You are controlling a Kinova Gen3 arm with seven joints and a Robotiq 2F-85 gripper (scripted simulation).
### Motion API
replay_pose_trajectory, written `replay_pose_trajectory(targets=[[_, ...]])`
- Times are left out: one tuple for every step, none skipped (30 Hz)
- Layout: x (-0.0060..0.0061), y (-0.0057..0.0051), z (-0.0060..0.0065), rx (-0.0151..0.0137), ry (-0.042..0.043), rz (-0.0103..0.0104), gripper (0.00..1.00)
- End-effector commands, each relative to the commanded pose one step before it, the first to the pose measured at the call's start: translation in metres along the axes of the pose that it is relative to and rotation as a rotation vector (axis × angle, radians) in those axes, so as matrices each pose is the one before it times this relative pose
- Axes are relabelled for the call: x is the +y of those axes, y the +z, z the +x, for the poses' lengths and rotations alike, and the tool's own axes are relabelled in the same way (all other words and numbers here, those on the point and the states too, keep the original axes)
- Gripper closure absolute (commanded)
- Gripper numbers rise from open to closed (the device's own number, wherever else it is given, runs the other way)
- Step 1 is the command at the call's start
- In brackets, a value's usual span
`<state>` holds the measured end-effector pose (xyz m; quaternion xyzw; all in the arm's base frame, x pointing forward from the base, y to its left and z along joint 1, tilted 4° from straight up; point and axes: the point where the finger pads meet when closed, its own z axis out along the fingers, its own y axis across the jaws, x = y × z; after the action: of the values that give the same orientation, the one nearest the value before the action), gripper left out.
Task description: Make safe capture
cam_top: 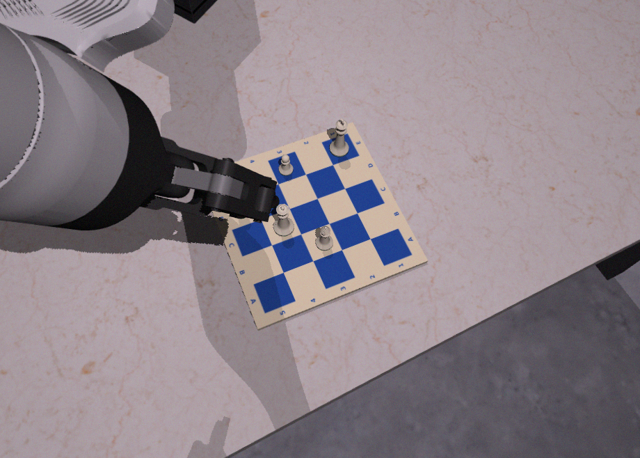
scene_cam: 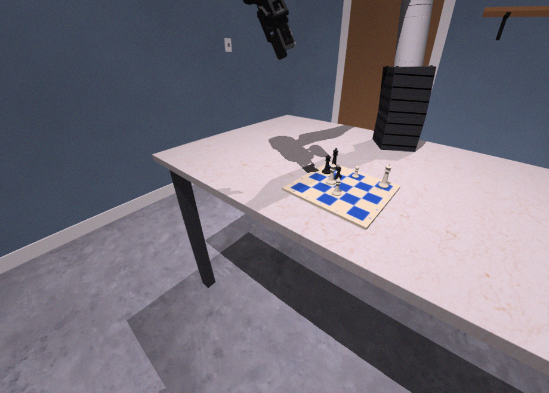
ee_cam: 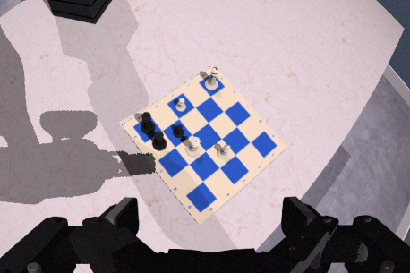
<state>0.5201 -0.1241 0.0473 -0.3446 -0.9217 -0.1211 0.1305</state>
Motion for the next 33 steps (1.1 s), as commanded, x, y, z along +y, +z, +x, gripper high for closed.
replay_pose_trajectory(targets=[[-0.00494,0.00275,-0.00306,0.00403,0.0089,0.00115,0.0],[0.0,0.0,0.0,0.0,0.0,0.0,0.0],[0.0,0.0,0.0,0.0,0.0,0.0,0.0],[0.0,0.0,0.0,0.0,0.0,0.0,0.0],[0.0,0.0,0.0,0.0,0.0,0.0,0.0],[0.0,0.0,0.0,0.0,0.0,0.0,0.0],[-0.0081,0.00849,-0.01064,0.01829,0.04525,-0.01893,0.0],[0.0,0.0,0.0,0.0,0.0,0.0,0.0],[0.0,0.0,0.0,0.0,0.0,0.0,0.0],[0.0,0.0,0.0,0.0,0.0,0.0,0.0],[0.0,0.0,0.0,0.0,0.0,0.0,0.0],[0.0,0.0,0.0,0.0,0.0,0.0,0.0],[0.0,0.0,0.0,0.0,0.0,0.0,0.0],[0.0,0.0,0.0,0.0,0.0,0.0,0.0],[0.0,0.0,0.0,0.0,0.0,0.0,0.0],[0.0,0.0,0.0,0.0,0.0,0.0,0.0],[0.0,0.0,0.0,0.0,0.0,0.0,0.0],[0.0,0.0,0.0,0.0,0.0,0.0,0.0],[0.0,0.0,0.0,0.0,0.0,0.0,0.0],[-0.00801,0.00824,-0.01061,0.01802,0.044,-0.01889,0.0],[0.0,0.0,0.0,0.0,0.0,0.0,0.0],[0.0,0.0,0.0,0.0,0.0,0.0,0.0],[0.0,0.0,0.0,0.0,0.0,0.0,0.0],[0.0,0.0,0.0,0.0,0.0,0.0,0.0],[0.0,0.0,0.0,0.0,0.0,0.0,0.0],[0.0,0.0,0.0,0.0,0.0,0.0,0.0],[0.0,0.0,0.0,0.0,0.0,0.0,0.0],[0.0,0.0,0.0,0.0,0.0,0.0,0.0],[0.0,0.0,0.0,0.0,0.0,0.0,0.0],[-0.00789,0.00798,-0.01055,0.01774,0.04269,-0.0188,0.0],[0.0,0.0,0.0,0.0,0.0,0.0,0.0],[0.0,0.0,0.0,0.0,0.0,0.0,0.0],[0.0,0.0,0.0,0.0,0.0,0.0,0.0]])
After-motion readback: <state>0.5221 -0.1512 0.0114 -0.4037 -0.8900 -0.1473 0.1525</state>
